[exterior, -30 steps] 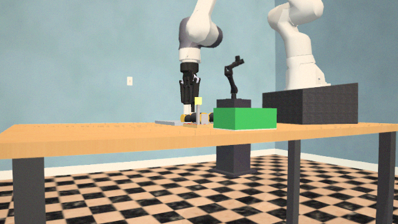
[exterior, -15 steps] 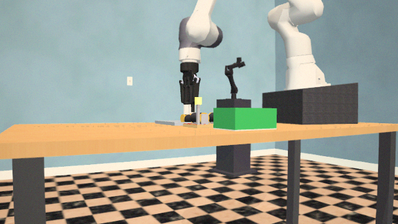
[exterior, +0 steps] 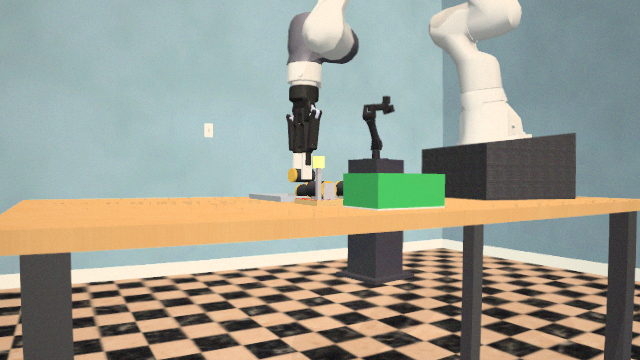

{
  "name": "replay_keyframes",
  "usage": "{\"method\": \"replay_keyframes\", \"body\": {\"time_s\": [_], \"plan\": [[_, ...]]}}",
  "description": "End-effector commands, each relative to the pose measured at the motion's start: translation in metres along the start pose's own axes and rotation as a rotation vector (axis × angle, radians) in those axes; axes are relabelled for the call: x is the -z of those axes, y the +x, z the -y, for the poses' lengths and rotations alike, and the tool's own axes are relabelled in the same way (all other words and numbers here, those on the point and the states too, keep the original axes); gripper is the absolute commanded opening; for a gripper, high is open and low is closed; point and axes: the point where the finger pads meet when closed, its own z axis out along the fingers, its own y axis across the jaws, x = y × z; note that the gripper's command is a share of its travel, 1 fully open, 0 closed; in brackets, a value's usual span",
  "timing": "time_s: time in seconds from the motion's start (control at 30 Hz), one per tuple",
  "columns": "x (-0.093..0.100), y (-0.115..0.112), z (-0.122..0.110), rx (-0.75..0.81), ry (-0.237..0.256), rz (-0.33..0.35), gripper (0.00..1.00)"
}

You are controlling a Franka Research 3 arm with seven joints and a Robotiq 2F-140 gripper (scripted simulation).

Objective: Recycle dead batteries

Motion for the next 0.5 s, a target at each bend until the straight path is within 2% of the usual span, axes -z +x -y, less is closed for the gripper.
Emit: {"method": "replay_keyframes", "body": {"time_s": [0.0, 0.33, 0.47], "plan": [[0.004, 0.004, -0.003, -0.029, -0.009, -0.013, 0.16], [0.009, 0.004, -0.003, -0.029, -0.009, -0.013, 0.16], [0.024, 0.003, -0.003, -0.029, -0.009, -0.013, 0.16]]}}
